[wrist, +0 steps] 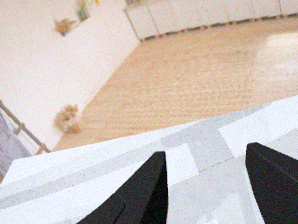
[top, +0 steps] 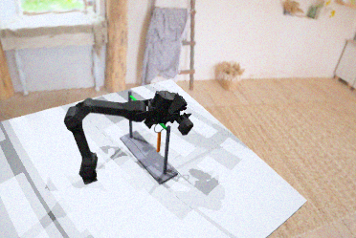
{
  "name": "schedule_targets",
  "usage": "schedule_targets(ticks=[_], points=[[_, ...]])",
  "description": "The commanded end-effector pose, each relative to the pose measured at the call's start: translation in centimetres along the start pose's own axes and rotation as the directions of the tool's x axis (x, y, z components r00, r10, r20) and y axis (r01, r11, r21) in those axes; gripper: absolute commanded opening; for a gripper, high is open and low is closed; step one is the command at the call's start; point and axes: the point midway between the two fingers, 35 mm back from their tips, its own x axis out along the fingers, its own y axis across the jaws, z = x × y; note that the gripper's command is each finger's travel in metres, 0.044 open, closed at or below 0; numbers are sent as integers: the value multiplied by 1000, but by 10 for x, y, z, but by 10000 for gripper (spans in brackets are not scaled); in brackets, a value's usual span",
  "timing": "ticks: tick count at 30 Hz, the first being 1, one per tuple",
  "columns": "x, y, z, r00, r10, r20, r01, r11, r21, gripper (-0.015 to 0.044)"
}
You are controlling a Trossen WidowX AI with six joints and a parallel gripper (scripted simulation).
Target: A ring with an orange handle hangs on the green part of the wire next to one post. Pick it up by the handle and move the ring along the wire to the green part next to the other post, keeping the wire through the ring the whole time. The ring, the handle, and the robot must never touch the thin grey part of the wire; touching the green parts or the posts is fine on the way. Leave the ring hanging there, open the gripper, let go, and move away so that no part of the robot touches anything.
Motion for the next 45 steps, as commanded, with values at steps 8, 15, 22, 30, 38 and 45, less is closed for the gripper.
schedule_targets(ticks=[8, 15, 22, 30, 38, 45], points=[[-68, -84, 7, 965, -217, 149, 227, 972, -55, 160], [-78, -100, -31, 966, -220, 137, 235, 967, -103, 160], [-87, -109, -85, 976, -181, 122, 198, 969, -146, 160], [-102, -107, -147, 984, -134, 115, 155, 970, -190, 160], [-118, -91, -208, 990, -75, 122, 101, 970, -223, 160], [-132, -65, -257, 990, -16, 140, 51, 967, -248, 160]])
